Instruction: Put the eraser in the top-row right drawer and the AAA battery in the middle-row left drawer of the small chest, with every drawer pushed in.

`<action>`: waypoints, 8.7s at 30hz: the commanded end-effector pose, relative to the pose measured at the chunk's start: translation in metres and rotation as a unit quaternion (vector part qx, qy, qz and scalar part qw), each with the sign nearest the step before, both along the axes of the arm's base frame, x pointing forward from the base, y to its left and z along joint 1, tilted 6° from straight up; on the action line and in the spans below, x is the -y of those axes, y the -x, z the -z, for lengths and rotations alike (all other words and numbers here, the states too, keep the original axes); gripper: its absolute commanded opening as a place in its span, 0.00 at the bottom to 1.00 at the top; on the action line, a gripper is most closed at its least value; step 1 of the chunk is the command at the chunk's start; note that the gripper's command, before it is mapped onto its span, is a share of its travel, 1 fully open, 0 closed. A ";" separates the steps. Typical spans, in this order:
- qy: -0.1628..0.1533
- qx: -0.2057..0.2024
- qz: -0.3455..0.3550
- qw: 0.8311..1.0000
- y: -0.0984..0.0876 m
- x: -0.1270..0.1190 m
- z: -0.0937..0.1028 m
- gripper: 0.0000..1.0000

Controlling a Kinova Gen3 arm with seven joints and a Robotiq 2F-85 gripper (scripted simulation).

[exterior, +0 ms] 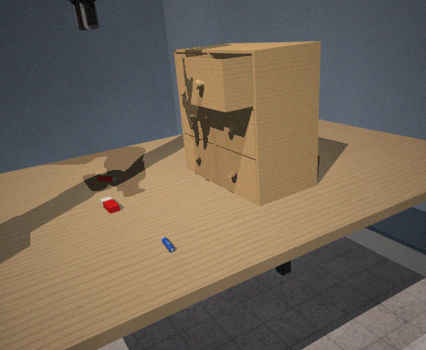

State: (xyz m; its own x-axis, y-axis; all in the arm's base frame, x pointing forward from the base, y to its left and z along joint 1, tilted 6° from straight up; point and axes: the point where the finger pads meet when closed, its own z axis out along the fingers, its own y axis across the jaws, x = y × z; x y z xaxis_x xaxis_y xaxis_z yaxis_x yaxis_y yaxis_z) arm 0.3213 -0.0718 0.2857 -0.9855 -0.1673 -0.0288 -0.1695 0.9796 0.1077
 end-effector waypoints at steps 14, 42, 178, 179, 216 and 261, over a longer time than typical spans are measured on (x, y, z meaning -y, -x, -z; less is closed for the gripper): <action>0.001 -0.001 0.000 1.000 0.000 0.000 -0.001 0.33; 0.003 0.000 -0.013 1.000 -0.003 -0.001 0.005 0.33; 0.007 0.078 -0.706 0.704 0.008 -0.174 0.334 0.38; 0.007 0.078 -0.706 0.704 0.008 -0.174 0.334 0.38; 0.007 0.078 -0.706 0.704 0.007 -0.176 0.354 0.38; 0.007 0.078 -0.706 0.704 0.008 -0.169 0.284 0.19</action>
